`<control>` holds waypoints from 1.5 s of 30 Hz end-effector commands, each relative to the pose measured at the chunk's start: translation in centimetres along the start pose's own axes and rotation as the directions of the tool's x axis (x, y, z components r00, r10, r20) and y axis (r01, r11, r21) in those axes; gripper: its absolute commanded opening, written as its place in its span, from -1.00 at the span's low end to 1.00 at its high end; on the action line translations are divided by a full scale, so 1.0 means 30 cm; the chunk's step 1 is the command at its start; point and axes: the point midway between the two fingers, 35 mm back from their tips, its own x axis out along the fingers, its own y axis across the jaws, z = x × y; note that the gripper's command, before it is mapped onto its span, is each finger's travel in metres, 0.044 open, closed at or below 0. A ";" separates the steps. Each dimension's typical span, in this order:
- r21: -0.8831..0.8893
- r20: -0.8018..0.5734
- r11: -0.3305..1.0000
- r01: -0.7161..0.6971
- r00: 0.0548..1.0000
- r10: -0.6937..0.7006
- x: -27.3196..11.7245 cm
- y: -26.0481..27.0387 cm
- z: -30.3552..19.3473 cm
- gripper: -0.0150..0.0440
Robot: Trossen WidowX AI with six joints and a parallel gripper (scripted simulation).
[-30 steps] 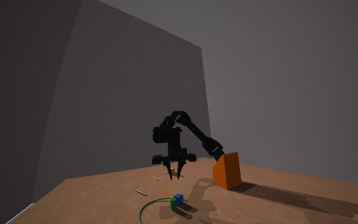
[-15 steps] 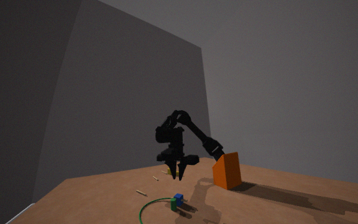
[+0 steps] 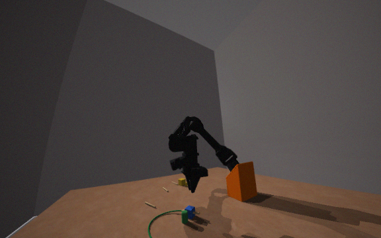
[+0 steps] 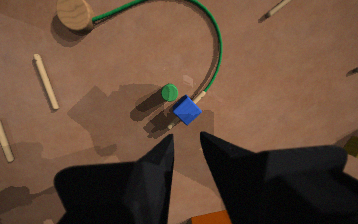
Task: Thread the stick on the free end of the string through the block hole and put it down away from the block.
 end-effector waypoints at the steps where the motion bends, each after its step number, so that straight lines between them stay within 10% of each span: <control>1: 0.719 -0.006 0.695 -0.002 1.000 0.009 0.001 0.040 -0.039 -0.08; 45: 0.759 -0.005 0.651 -0.003 1.000 0.010 0.108 0.047 -0.033 -0.08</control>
